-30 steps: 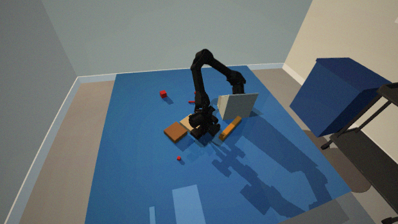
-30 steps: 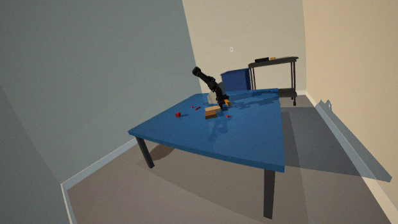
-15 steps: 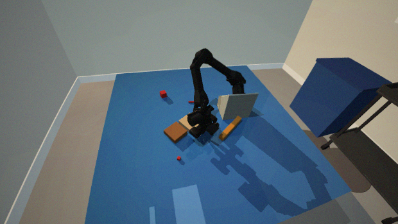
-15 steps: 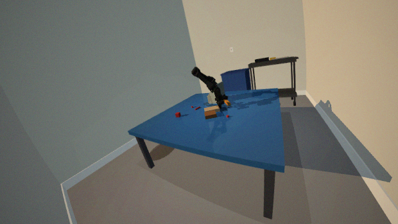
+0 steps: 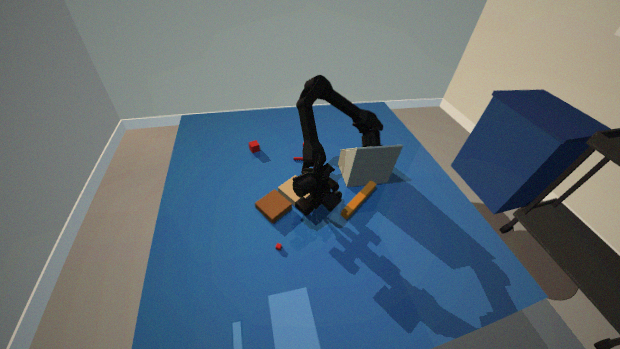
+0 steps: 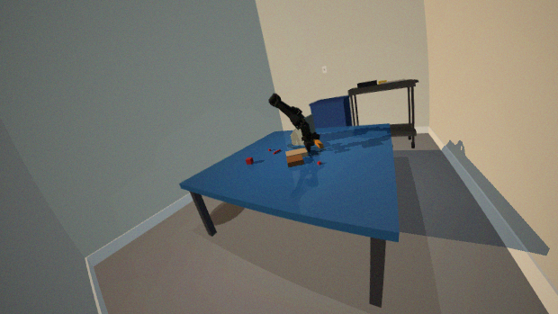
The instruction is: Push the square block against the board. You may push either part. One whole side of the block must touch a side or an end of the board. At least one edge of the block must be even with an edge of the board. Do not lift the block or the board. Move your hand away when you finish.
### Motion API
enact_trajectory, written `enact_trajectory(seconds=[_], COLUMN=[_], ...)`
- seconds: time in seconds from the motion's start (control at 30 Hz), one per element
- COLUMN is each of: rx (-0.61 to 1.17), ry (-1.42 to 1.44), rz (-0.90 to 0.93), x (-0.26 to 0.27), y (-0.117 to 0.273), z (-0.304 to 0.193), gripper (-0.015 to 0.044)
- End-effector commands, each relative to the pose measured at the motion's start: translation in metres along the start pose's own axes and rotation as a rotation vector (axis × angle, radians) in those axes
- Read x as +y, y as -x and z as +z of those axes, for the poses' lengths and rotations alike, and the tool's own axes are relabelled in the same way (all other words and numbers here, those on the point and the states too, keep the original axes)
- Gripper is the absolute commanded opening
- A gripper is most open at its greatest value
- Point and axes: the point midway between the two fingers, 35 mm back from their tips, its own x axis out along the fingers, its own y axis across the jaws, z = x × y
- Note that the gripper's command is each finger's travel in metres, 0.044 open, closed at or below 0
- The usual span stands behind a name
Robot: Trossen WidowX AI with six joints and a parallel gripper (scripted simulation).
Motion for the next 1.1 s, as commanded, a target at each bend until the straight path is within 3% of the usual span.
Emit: enact_trajectory(seconds=[0.0, 0.7, 0.87, 1.07], rx=[-0.003, -0.001, -0.004, -0.004], ry=[0.004, 0.003, 0.003, 0.002], rz=[0.003, 0.005, 0.003, 0.003], x=[0.0, 0.0, 0.001, 0.001], y=[-0.001, -0.001, 0.051, 0.054], z=[0.008, 0.042, 0.038, 0.038], gripper=[0.0, 0.0, 0.0, 0.0])
